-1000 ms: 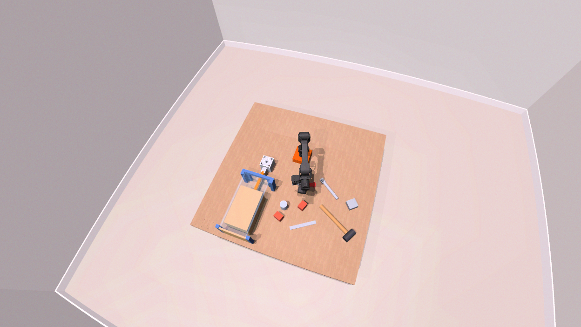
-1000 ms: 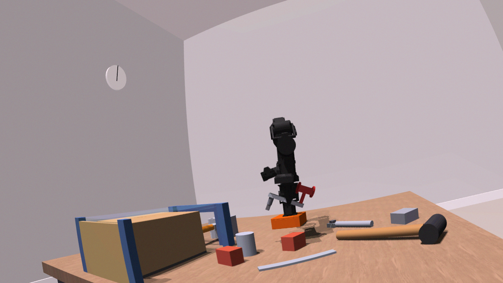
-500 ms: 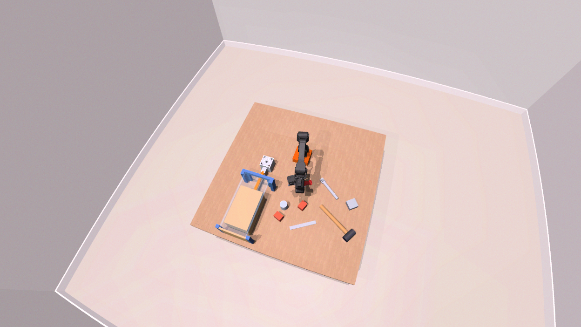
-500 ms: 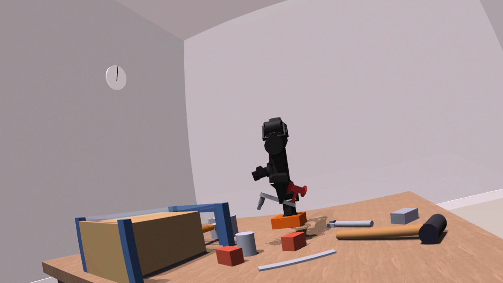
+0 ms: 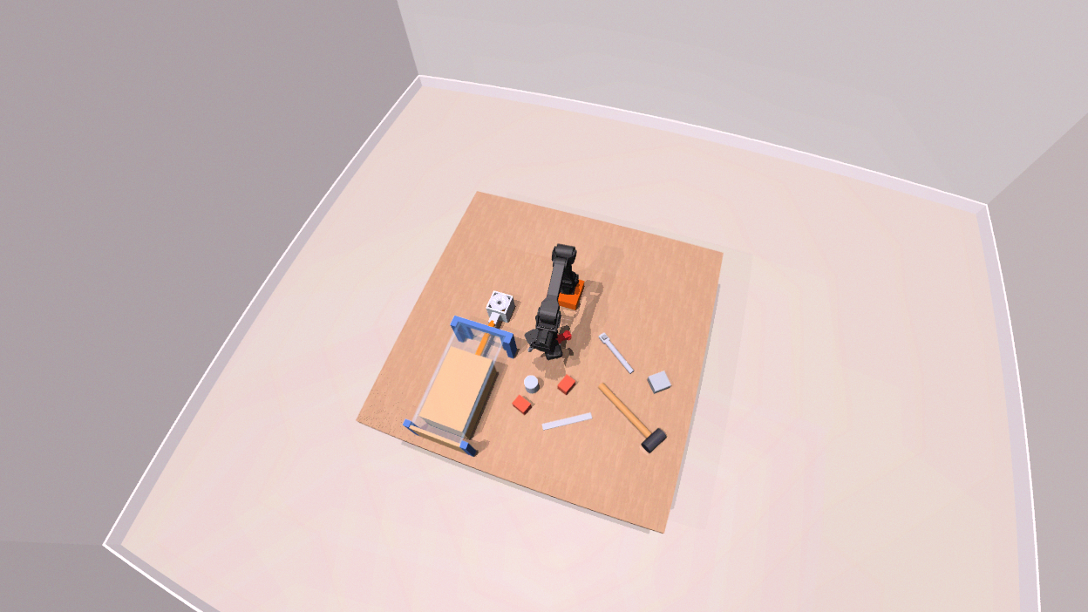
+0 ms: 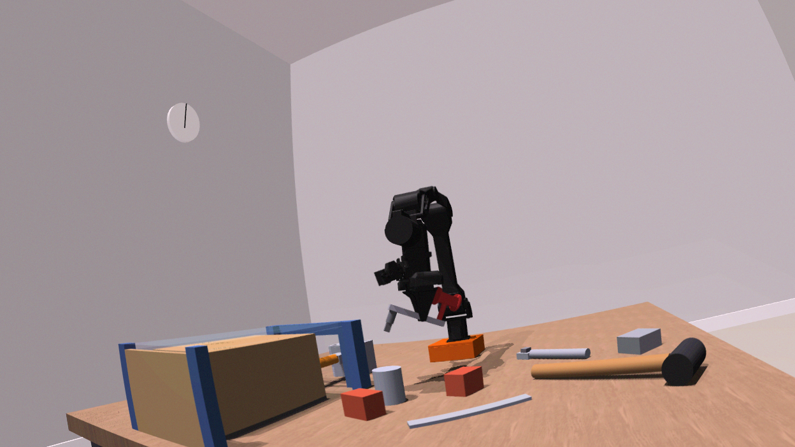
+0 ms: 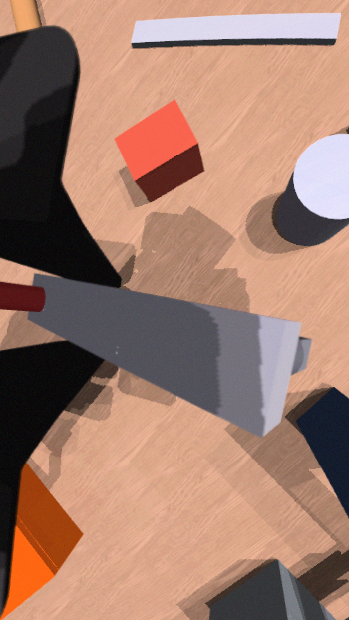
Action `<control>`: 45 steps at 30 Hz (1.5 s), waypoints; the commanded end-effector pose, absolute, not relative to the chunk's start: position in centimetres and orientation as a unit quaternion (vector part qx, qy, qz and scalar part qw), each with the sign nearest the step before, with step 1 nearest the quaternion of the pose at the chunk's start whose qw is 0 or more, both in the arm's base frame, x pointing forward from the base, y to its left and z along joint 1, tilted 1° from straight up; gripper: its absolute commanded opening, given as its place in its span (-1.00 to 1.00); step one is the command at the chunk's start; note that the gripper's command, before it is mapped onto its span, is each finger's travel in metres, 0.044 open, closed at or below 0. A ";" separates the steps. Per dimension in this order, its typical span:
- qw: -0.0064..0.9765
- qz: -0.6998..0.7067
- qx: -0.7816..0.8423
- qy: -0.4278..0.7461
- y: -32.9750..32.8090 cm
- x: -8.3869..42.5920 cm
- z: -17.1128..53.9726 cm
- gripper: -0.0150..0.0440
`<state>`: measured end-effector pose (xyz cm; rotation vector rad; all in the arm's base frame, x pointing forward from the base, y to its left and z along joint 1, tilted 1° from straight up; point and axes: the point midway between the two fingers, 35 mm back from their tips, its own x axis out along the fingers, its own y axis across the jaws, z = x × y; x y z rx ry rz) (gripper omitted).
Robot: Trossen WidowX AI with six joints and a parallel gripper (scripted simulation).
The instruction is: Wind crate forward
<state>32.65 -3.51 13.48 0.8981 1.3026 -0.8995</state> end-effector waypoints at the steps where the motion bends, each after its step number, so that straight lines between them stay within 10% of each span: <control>1: 0.639 -0.360 0.365 0.573 -5.6 32.7 14.1 -0.49; 45: 0.727 -0.150 0.103 0.663 -23.7 22.1 16.6 -0.49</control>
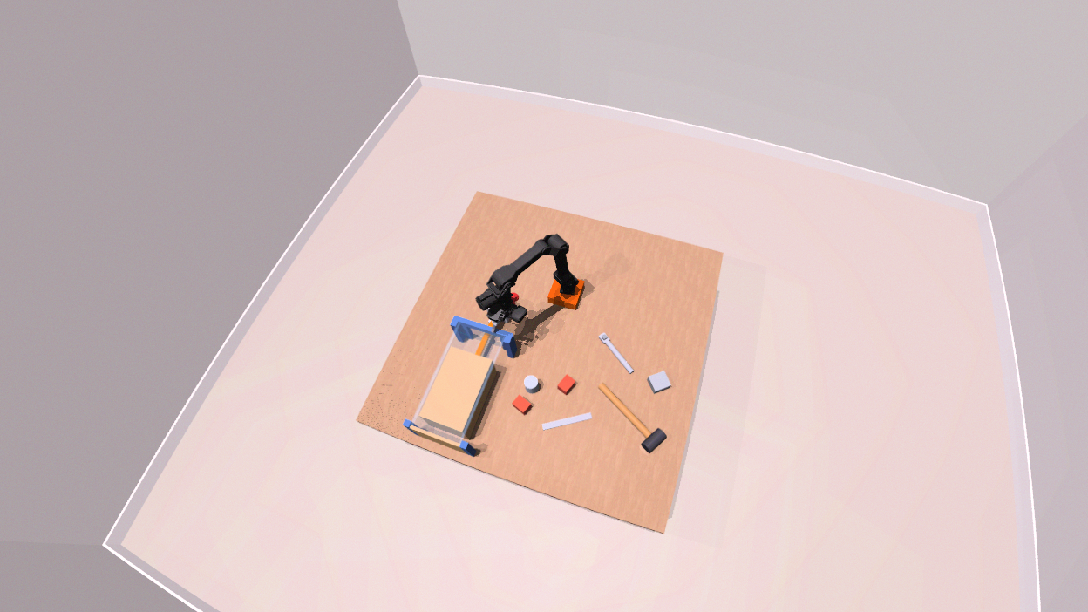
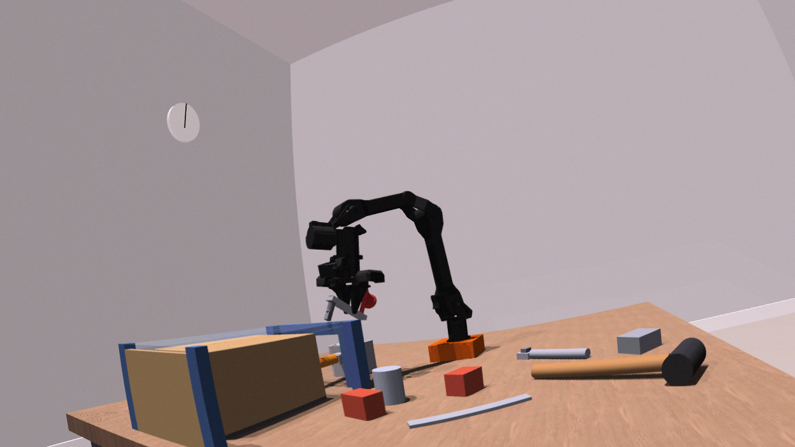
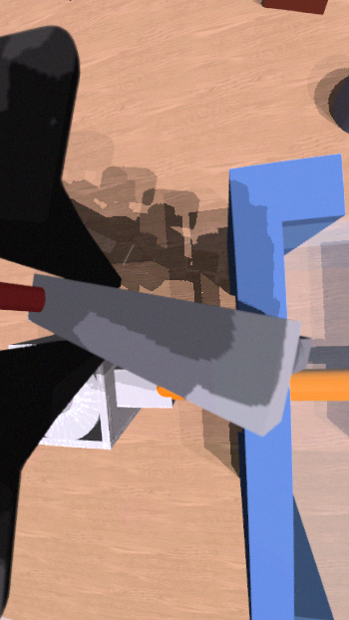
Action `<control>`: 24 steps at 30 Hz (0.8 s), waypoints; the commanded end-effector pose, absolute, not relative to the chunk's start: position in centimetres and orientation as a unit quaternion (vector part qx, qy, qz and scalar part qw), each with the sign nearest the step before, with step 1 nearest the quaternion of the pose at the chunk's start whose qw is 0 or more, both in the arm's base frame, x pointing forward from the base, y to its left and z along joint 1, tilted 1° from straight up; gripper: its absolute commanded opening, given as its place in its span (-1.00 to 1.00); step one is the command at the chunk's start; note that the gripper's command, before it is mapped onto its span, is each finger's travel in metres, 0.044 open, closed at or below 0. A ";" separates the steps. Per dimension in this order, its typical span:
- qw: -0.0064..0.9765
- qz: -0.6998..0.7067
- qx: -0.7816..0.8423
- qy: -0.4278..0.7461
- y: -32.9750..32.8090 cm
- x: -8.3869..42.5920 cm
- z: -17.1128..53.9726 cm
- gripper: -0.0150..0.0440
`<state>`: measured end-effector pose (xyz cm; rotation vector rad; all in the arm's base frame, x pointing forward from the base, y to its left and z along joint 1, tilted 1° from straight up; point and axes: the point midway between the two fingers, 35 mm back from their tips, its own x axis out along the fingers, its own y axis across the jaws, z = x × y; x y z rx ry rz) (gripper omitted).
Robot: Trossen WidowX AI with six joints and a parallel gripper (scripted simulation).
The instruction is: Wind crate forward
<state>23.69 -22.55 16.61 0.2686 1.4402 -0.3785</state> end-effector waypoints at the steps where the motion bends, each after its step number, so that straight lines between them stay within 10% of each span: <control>1: 0.726 -0.143 0.097 0.666 -24.0 21.7 16.5 -0.49; 24: 0.692 0.013 -0.041 0.721 -28.7 10.1 16.3 -0.49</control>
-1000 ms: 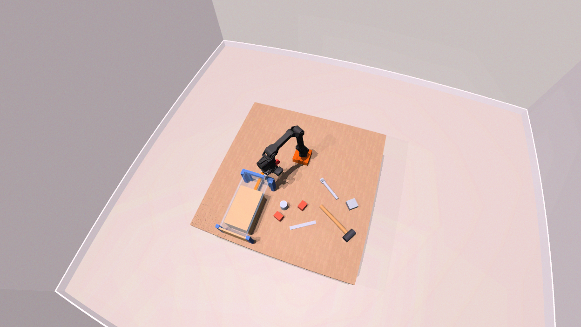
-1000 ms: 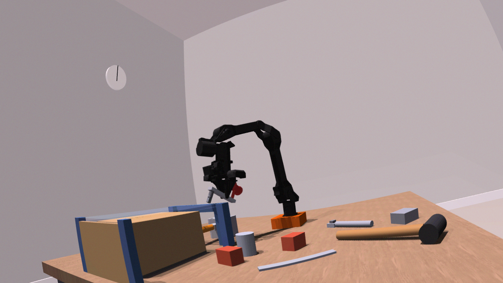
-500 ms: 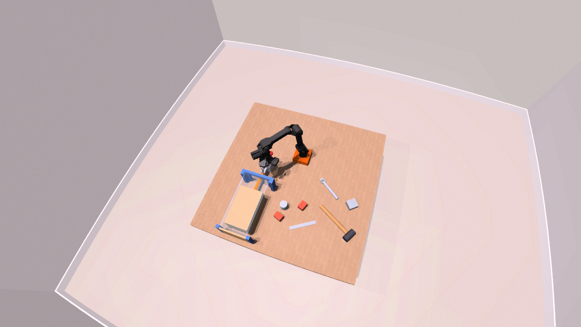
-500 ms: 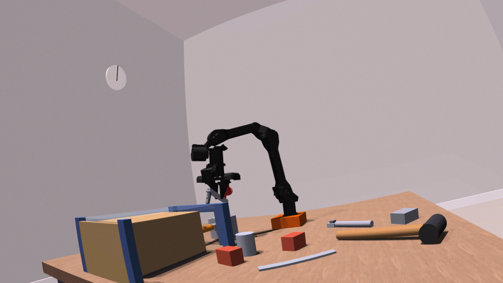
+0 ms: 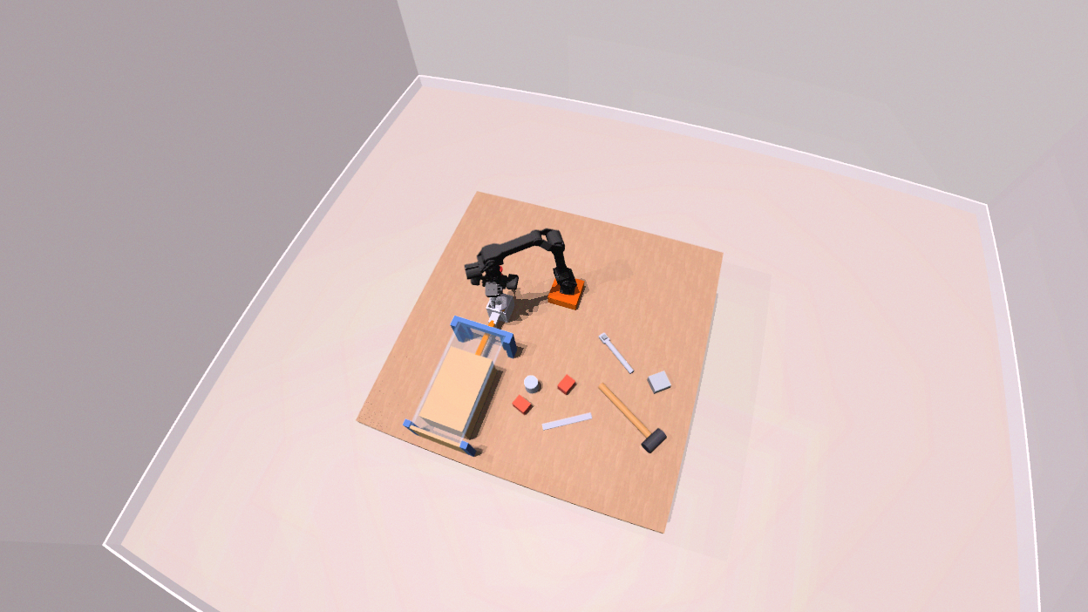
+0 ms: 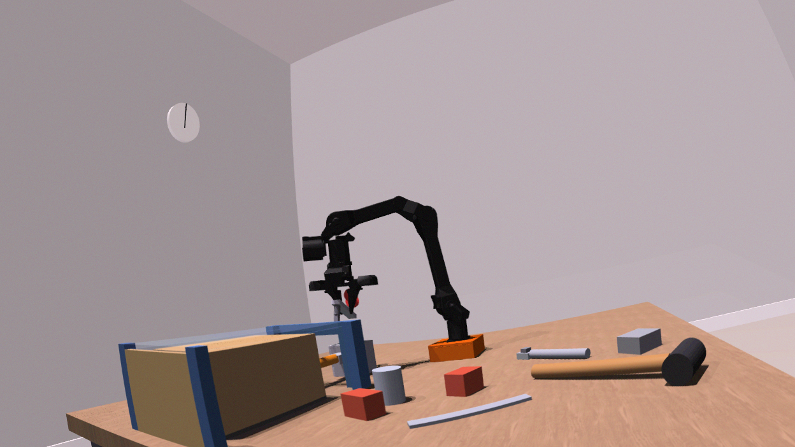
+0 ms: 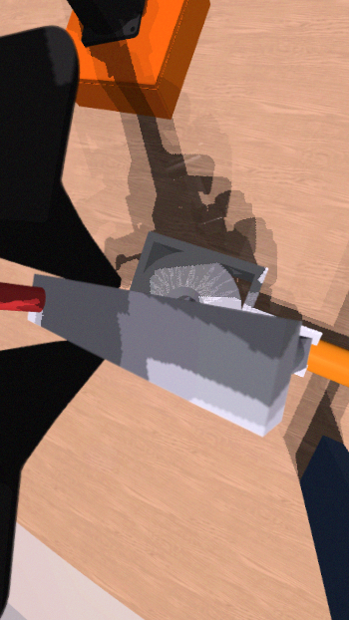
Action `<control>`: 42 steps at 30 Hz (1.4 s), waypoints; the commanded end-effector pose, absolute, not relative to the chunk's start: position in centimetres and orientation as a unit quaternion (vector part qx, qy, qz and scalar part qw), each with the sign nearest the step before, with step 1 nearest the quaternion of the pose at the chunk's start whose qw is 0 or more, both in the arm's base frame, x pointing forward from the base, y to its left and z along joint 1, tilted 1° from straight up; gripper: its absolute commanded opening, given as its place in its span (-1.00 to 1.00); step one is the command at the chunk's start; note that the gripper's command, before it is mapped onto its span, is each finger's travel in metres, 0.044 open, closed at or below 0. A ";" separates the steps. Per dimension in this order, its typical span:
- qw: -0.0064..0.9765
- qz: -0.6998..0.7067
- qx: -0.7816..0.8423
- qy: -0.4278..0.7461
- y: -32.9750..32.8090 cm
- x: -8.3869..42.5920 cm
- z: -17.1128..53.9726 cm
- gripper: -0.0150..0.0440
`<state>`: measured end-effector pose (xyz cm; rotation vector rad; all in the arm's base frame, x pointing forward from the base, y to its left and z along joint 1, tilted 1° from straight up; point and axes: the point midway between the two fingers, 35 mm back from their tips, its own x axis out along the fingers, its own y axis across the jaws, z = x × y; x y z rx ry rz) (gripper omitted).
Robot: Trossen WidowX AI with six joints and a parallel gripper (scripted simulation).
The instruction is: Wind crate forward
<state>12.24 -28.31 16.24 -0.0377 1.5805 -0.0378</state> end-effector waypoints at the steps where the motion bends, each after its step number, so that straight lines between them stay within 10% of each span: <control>1: 0.686 0.020 -0.048 0.726 -28.8 9.5 16.4 -0.49; 42: 0.550 0.042 -0.081 0.830 -29.1 8.3 17.3 -0.49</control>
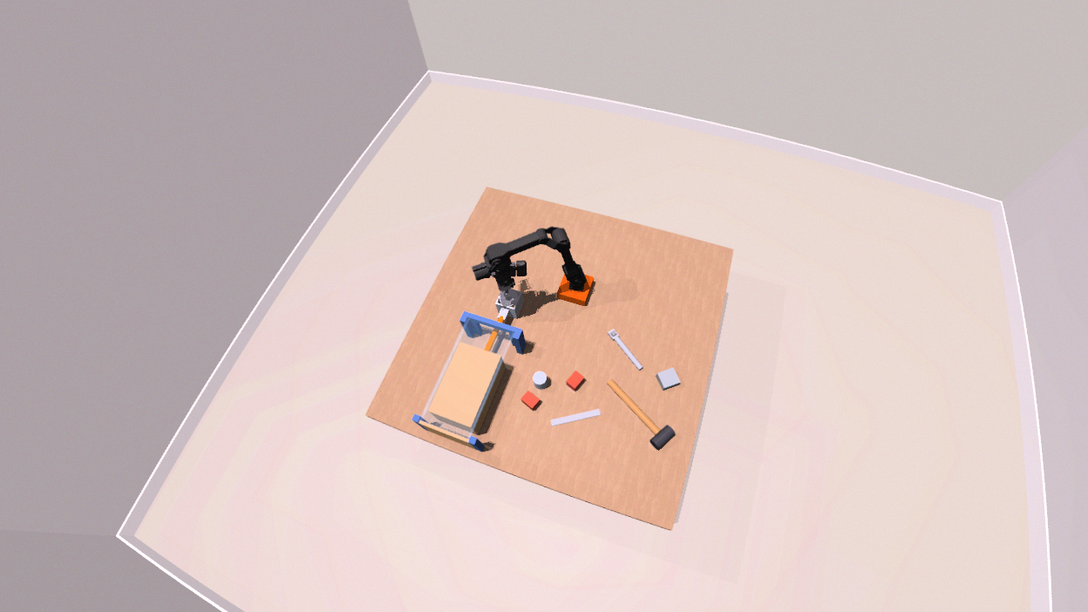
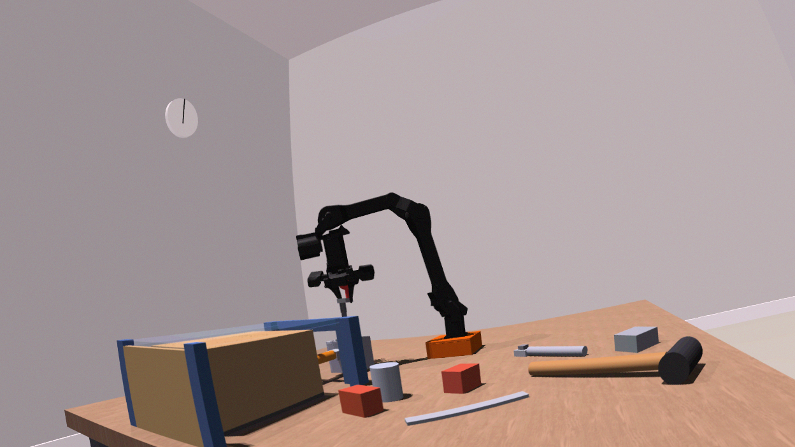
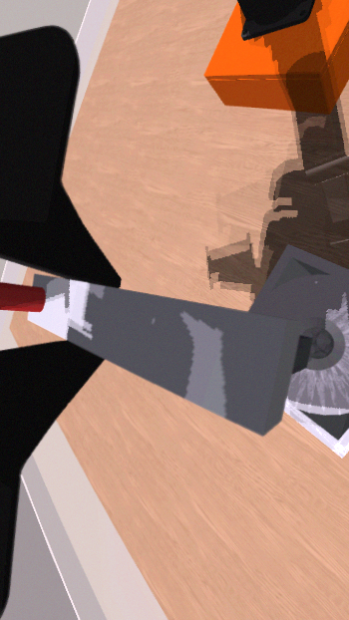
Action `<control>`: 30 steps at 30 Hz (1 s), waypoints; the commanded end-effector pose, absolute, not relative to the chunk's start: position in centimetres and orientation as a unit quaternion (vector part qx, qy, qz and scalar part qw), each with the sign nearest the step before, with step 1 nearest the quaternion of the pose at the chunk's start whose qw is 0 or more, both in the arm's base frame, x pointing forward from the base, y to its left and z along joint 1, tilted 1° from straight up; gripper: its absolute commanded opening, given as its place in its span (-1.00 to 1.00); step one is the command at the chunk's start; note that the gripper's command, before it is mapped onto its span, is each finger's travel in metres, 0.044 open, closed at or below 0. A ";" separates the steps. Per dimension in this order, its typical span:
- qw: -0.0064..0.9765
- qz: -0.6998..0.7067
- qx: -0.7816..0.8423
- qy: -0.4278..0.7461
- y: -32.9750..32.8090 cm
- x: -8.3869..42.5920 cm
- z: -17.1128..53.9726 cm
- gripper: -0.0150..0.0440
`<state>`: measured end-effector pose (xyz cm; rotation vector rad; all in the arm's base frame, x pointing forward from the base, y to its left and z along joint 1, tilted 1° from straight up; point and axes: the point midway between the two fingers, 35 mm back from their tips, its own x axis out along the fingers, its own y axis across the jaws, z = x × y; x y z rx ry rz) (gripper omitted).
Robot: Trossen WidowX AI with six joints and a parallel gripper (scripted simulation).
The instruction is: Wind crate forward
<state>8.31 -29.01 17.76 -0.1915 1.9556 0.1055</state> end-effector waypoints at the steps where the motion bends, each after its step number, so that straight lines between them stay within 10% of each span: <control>1: 0.550 0.042 -0.081 0.830 -29.1 8.3 17.2 -0.49; 30: 0.546 0.041 -0.080 0.833 -29.1 8.1 12.4 -0.49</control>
